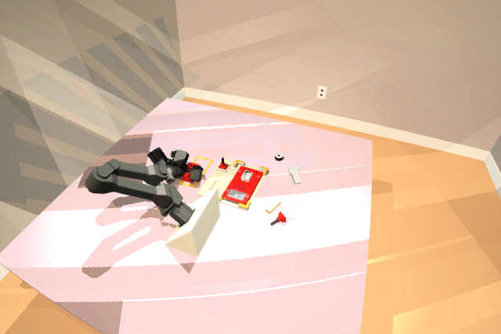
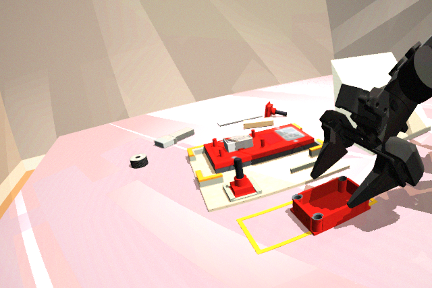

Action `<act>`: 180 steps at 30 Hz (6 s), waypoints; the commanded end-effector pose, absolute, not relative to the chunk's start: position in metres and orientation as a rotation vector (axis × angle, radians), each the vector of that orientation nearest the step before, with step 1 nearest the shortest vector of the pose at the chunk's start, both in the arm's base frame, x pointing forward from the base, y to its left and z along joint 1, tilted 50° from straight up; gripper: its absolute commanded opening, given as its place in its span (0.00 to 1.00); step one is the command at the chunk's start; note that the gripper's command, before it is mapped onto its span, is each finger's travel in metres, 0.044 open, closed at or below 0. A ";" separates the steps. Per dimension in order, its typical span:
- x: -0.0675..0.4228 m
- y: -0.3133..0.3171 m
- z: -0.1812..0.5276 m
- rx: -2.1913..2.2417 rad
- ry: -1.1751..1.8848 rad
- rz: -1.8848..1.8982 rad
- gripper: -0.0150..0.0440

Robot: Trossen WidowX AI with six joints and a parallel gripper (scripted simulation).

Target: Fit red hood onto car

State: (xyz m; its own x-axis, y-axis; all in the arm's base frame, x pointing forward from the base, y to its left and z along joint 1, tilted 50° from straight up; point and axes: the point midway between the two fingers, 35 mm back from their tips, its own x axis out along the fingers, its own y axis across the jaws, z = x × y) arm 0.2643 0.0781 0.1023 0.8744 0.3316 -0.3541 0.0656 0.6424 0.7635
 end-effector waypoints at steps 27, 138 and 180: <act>0.266 0.089 0.092 0.875 0.501 0.154 1.00; 0.259 0.037 0.135 0.058 0.380 0.331 0.25; 0.258 0.042 0.131 -0.921 0.182 0.491 0.25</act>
State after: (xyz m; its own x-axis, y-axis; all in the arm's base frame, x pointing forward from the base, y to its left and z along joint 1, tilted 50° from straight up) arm 0.2583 0.0411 0.1319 0.8736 0.3319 -0.3560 -0.4864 0.5695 -0.6627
